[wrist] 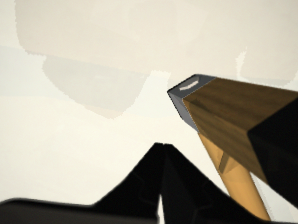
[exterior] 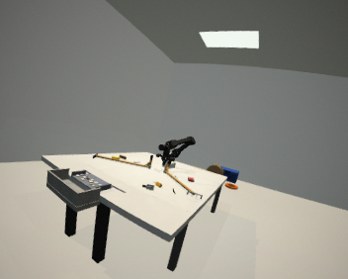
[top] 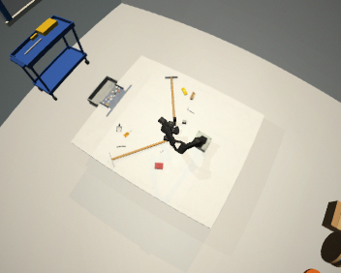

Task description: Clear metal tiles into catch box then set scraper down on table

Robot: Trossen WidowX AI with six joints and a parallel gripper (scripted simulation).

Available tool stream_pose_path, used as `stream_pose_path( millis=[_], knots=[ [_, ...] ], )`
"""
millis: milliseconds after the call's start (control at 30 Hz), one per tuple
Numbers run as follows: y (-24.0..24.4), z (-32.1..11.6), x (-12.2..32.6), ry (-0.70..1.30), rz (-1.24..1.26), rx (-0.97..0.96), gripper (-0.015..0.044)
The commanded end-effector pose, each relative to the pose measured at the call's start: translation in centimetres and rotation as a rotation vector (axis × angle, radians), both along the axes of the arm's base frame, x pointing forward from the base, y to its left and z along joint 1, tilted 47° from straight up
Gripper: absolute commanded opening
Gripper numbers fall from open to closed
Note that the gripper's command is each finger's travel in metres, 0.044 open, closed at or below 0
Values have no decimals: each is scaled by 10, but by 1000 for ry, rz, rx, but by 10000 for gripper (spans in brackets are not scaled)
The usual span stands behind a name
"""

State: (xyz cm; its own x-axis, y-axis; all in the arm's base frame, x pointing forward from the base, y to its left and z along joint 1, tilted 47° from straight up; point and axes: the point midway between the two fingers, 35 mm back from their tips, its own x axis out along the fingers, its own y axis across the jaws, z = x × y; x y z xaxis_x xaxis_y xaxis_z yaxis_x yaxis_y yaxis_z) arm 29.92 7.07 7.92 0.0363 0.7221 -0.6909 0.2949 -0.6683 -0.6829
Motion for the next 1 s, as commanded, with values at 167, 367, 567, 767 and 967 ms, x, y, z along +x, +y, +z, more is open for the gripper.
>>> stream_pose_path(
  millis=[167,367,567,767,967],
  knots=[
    [11,14,-1,-8,1,5,0],
    [18,21,-3,-7,2,6,0],
    [24,27,-5,-7,4,7,0],
    [31,34,-8,-6,6,8,0],
    [37,40,-10,-6,8,10,0]
  ],
)
